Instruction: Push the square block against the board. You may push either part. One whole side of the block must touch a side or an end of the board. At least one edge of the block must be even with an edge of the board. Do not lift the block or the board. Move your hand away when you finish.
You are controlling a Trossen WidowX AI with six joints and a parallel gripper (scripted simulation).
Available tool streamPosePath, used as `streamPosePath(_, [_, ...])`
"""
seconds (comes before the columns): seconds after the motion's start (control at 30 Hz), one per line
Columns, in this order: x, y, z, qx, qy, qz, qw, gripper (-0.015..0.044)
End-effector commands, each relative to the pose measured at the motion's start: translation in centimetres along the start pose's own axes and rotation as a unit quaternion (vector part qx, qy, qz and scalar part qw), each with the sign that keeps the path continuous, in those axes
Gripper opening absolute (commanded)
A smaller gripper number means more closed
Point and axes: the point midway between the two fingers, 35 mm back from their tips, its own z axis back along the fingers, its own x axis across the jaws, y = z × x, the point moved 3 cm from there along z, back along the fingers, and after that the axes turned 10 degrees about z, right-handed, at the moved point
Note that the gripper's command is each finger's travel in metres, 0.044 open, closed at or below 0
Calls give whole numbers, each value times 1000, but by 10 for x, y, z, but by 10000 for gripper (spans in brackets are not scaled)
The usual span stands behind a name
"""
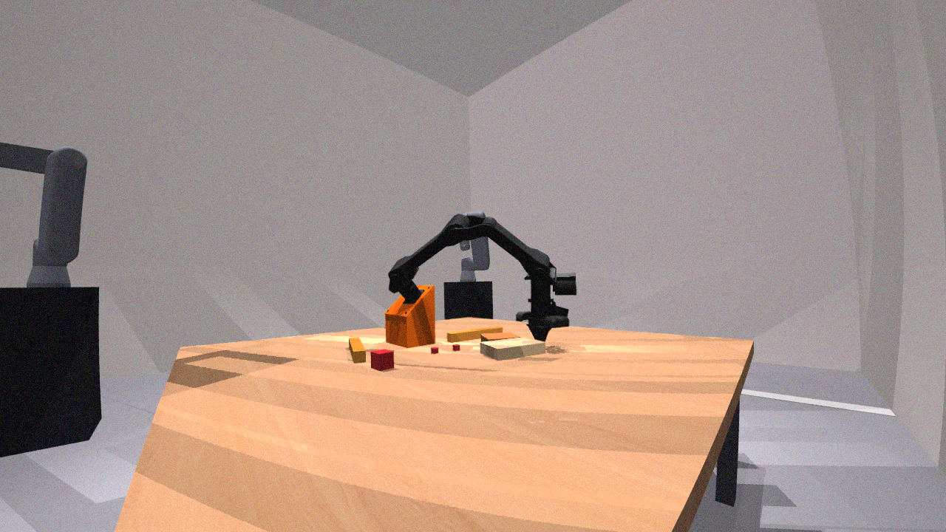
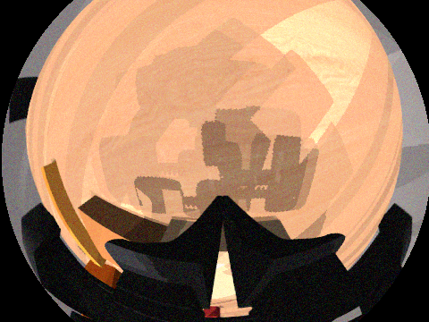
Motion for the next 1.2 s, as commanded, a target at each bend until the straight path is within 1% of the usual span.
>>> streamPosePath(0.0, [-2, 0, 2, -2, 7, 1, 1000, 0])
streamPosePath(1.17, [1, 26, 2, -2, 7, 1, 1000, 0])
